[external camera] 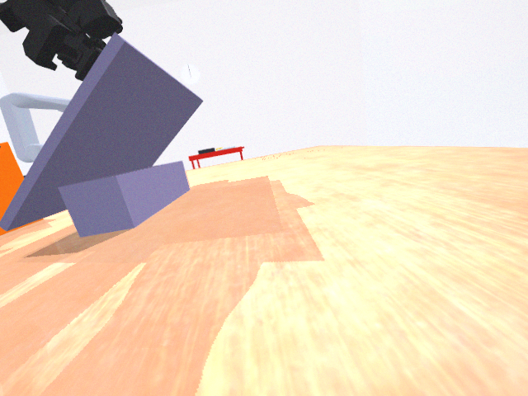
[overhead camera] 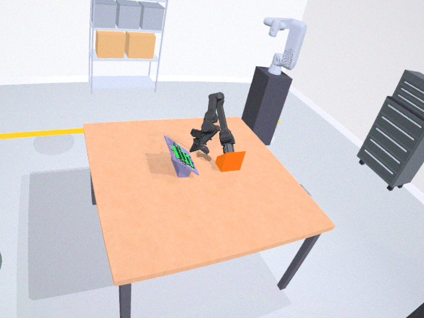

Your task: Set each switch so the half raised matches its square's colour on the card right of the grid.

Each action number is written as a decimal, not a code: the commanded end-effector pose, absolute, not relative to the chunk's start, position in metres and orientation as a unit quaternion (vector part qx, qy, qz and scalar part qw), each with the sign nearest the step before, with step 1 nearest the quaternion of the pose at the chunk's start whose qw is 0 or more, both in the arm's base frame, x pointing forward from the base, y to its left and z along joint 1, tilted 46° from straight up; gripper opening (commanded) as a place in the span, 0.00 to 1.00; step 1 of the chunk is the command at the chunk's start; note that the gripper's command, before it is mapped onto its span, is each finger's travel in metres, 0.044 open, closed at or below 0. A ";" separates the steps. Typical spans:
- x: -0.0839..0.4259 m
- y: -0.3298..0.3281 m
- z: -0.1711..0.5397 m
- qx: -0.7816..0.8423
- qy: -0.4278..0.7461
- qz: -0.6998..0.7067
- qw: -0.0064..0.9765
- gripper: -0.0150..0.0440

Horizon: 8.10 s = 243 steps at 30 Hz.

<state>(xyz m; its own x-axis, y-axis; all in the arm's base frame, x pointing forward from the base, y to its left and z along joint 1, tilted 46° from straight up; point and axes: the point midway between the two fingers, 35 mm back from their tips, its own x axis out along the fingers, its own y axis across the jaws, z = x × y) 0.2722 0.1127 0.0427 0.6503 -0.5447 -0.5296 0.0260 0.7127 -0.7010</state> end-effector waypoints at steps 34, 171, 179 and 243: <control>0.307 0.080 0.011 -0.342 0.393 -0.178 0.835 0.25; 0.290 0.042 0.030 -0.348 0.371 -0.170 0.844 0.25; 0.290 0.042 0.030 -0.348 0.371 -0.170 0.844 0.25; 0.262 0.070 0.051 -0.343 0.384 -0.171 0.840 0.25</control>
<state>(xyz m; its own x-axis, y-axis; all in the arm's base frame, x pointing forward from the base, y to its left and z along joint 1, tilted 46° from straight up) 0.2781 0.0513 0.0299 0.6426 -0.5522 -0.5311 0.0092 0.6987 -0.7153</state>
